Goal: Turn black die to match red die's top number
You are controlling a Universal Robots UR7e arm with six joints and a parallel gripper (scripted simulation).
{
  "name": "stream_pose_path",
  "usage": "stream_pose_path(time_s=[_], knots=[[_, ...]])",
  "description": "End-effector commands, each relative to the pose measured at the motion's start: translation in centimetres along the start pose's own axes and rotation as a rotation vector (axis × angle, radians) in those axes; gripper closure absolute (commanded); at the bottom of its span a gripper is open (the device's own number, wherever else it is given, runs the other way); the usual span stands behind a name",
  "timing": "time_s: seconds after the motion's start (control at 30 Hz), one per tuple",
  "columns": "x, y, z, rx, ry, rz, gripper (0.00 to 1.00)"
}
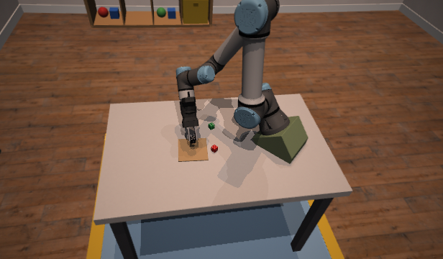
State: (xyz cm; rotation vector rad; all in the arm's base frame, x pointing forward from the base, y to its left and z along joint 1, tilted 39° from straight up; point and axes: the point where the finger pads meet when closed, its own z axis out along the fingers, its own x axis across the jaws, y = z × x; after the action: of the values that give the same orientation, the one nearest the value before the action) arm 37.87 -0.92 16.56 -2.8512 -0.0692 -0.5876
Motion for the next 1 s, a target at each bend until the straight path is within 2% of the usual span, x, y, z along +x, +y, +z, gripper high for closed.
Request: stream_pose_path(time_s=[0.0, 0.97], knots=[[0.0, 0.5, 0.5, 0.0, 0.0, 0.0, 0.51], [0.0, 3.2, 3.2, 0.0, 0.0, 0.0, 0.51]])
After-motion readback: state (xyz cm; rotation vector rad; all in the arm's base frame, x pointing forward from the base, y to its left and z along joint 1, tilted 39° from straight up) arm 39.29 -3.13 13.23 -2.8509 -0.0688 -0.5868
